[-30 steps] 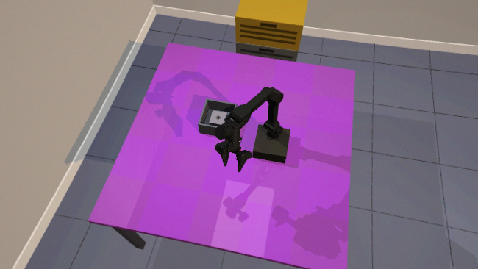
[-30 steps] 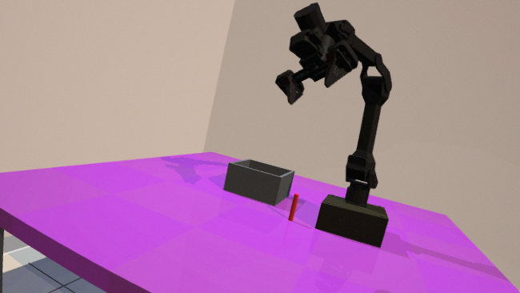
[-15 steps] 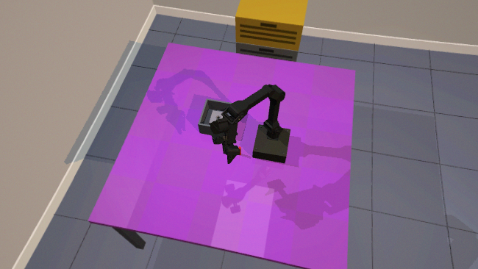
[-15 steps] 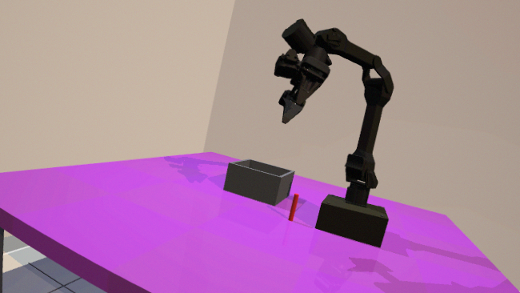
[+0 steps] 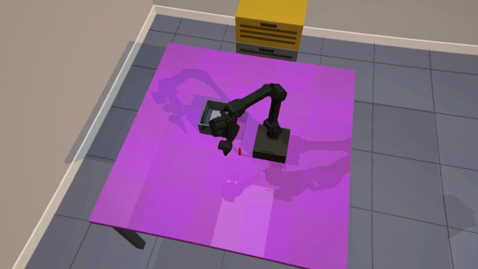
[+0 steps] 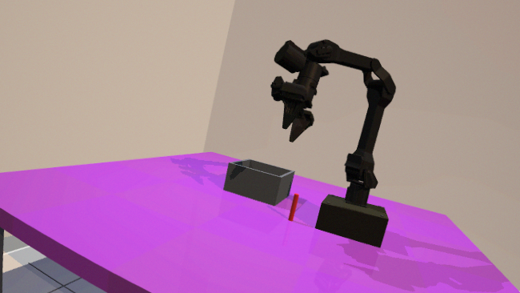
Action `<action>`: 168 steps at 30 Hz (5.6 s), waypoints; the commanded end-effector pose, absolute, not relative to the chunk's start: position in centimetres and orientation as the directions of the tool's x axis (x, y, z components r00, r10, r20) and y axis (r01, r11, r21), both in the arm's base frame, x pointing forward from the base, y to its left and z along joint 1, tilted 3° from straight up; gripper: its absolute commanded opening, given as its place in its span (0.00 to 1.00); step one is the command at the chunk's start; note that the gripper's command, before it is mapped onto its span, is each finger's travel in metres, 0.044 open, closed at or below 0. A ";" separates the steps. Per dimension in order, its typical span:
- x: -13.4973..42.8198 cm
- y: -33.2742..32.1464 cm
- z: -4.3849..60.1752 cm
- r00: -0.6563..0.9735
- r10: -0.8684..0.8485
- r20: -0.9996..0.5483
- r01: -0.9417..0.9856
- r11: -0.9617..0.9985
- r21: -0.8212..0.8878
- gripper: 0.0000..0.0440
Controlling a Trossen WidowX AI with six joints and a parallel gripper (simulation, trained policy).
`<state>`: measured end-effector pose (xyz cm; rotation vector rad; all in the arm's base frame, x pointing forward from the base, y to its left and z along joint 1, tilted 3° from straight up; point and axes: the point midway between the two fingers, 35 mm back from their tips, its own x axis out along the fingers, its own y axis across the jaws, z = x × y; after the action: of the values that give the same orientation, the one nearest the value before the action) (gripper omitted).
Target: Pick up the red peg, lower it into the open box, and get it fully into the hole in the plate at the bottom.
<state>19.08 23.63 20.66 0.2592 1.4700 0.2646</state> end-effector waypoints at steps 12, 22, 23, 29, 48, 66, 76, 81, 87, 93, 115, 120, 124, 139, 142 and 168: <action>18.1 16.8 15.3 -0.014 0.067 -0.998 0.420 0.906 0.054 1.00; 16.9 14.2 11.6 -0.108 -0.078 -0.991 0.574 0.809 -0.126 1.00; 16.9 14.1 11.3 -0.115 -0.088 -0.990 0.583 0.801 -0.139 1.00; 16.7 13.6 9.2 -0.140 -0.130 -0.982 0.617 0.764 -0.189 1.00; 17.3 13.2 1.7 -0.104 -0.168 -0.980 0.660 0.726 -0.195 1.00; 16.3 11.9 -3.4 -0.136 -0.218 -0.967 0.648 0.718 -0.253 0.28; 16.6 11.5 -2.5 -0.137 -0.266 -0.954 0.628 0.722 -0.292 0.00; 17.8 11.5 -0.5 -0.099 -0.274 -0.957 0.625 0.731 -0.274 0.00; 19.0 11.2 2.2 -0.055 -0.284 -0.957 0.629 0.735 -0.254 0.00; 20.4 10.7 5.2 -0.013 -0.292 -0.956 0.644 0.730 -0.231 0.00; 27.0 5.1 11.4 0.090 -0.320 -0.943 0.813 0.570 -0.116 0.00; 28.6 3.2 11.3 0.096 -0.324 -0.941 0.838 0.537 -0.100 0.00; 29.9 1.5 11.0 0.102 -0.324 -0.940 0.849 0.521 -0.088 0.00; 33.8 -3.6 8.4 0.119 -0.271 -0.955 0.829 0.557 -0.055 0.00; 34.3 -4.2 7.7 0.120 -0.253 -0.960 0.814 0.579 -0.051 0.00; 37.8 -6.0 5.4 0.105 -0.099 -0.990 0.715 0.699 0.006 0.91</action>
<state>36.54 -5.92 4.92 0.5590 1.3422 -0.6791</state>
